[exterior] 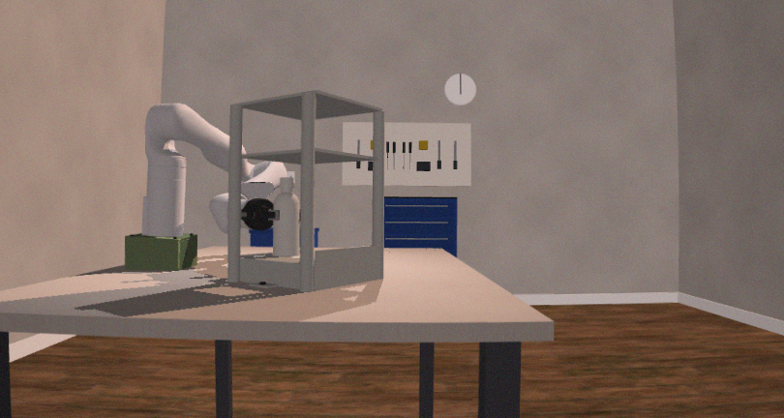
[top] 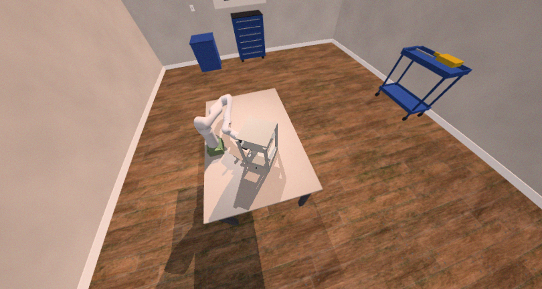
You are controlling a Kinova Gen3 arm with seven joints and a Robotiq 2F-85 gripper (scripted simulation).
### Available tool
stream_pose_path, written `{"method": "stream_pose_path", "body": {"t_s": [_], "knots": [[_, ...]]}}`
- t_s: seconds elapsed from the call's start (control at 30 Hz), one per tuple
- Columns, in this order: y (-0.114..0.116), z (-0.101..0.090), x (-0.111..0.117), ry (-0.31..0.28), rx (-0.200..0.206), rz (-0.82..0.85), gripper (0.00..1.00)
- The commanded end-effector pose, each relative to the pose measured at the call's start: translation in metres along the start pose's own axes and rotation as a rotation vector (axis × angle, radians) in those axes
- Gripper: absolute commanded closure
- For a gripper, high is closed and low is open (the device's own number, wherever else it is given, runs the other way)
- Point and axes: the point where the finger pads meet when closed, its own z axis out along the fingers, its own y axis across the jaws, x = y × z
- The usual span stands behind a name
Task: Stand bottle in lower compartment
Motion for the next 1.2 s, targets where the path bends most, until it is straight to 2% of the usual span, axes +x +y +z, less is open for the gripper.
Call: {"method": "stream_pose_path", "body": {"t_s": [0.0,0.03,0.1,0.13,0.27,0.3,0.37,0.4,0.47,0.5,1.17], "knots": [[-0.0001,0.0,0.0006,0.001,0.0,0.001,1.0],[-0.0001,0.0,0.0006,0.001,0.0,0.001,0.84],[-0.0001,0.0,0.0006,0.001,0.0,0.001,0.84],[-0.0001,0.0,0.0006,0.001,0.0,0.001,0.69],[-0.0001,0.0,0.0006,0.001,0.0,0.001,0.69],[-0.0001,0.0,0.0006,0.001,0.0,0.001,0.53],[-0.0001,0.0,0.0006,0.001,0.0,0.001,0.53],[-0.0001,0.0,0.0006,0.001,0.0,0.001,0.38],[-0.0001,0.0,0.0006,0.001,0.0,0.001,0.38],[-0.0001,0.0,0.0006,0.001,0.0,0.001,0.22],[-0.0001,-0.0004,0.0006,0.001,0.0,0.001,0.22]]}}
